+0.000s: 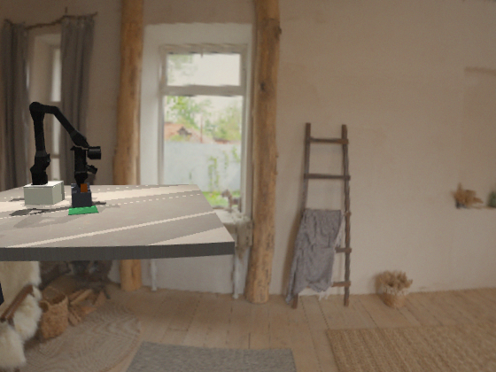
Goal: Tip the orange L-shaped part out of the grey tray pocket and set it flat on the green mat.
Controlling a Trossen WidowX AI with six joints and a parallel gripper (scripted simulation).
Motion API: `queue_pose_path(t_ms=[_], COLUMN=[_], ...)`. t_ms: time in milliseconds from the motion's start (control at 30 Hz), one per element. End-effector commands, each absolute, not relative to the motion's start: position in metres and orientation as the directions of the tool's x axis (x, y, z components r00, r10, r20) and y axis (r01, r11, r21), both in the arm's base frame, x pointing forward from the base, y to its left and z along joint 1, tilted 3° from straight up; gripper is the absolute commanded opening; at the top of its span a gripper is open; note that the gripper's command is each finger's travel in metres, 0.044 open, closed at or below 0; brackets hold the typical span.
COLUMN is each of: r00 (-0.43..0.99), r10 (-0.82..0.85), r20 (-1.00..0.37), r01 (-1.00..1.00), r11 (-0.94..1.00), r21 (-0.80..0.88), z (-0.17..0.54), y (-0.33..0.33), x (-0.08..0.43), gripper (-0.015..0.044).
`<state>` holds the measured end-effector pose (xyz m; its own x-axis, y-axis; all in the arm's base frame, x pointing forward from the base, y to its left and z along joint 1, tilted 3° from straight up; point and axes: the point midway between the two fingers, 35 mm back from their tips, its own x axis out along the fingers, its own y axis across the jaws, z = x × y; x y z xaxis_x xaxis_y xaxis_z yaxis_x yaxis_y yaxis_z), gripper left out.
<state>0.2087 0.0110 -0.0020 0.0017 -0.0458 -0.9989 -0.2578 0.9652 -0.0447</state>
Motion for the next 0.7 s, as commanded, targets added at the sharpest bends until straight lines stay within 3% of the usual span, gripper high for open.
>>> queue_pose_path(t_ms=[0,167,667], r00=[0.012,0.013,0.020], r10=[-0.049,-0.049,-0.046], r20=[-0.999,-0.999,-0.999], r01=[-0.254,-0.254,-0.250], r11=[0.966,0.966,0.967], r21=[-0.050,-0.051,-0.049], z=[0.024,0.087,0.086], y=[0.010,0.005,0.006], x=[0.215,0.212,0.213], gripper=[0.0180,0.0180,0.0180])
